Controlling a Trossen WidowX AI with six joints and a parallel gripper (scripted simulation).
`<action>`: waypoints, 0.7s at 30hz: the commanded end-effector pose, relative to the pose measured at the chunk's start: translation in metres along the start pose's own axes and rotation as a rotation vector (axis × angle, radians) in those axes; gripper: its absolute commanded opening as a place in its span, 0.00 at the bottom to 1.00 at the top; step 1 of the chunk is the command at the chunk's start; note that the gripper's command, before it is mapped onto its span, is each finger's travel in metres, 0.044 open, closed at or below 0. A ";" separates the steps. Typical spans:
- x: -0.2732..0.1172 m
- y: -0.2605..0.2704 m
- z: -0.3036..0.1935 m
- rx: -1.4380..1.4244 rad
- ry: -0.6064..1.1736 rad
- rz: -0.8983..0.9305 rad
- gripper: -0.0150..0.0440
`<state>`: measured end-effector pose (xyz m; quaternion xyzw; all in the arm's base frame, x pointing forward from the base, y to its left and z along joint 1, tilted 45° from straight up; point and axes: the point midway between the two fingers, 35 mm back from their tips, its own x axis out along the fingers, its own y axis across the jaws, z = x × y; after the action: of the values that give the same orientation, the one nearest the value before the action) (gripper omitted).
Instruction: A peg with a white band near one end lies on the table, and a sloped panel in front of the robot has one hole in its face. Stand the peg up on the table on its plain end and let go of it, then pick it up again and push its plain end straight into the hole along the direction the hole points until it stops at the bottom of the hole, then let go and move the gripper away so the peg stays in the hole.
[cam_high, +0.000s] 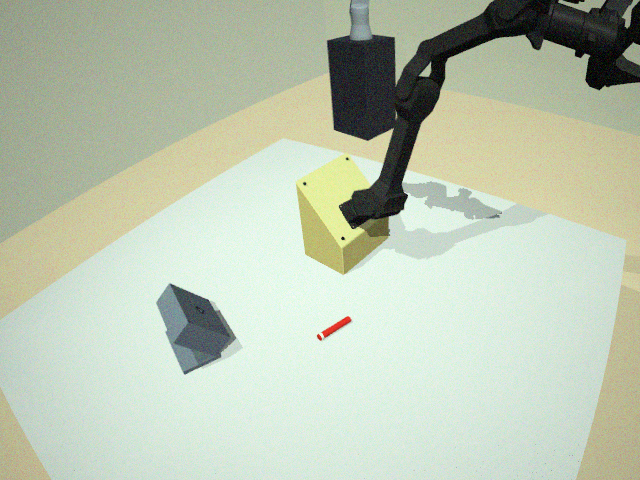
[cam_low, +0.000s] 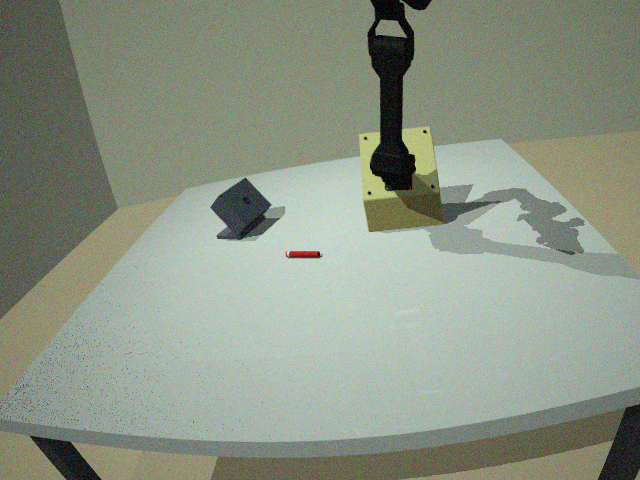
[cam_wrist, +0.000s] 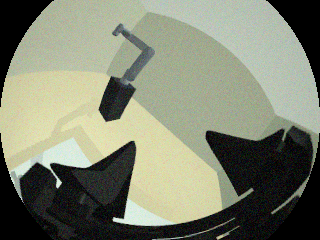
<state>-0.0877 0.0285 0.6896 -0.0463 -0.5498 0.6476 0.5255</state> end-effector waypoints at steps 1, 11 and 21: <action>0.001 0.000 -0.001 0.001 0.004 0.000 0.98; 0.028 0.010 -0.078 0.072 0.218 0.009 1.00; 0.038 0.020 -0.170 0.232 0.446 0.010 1.00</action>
<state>-0.0222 0.1553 0.6389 -0.1242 -0.3753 0.6766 0.6212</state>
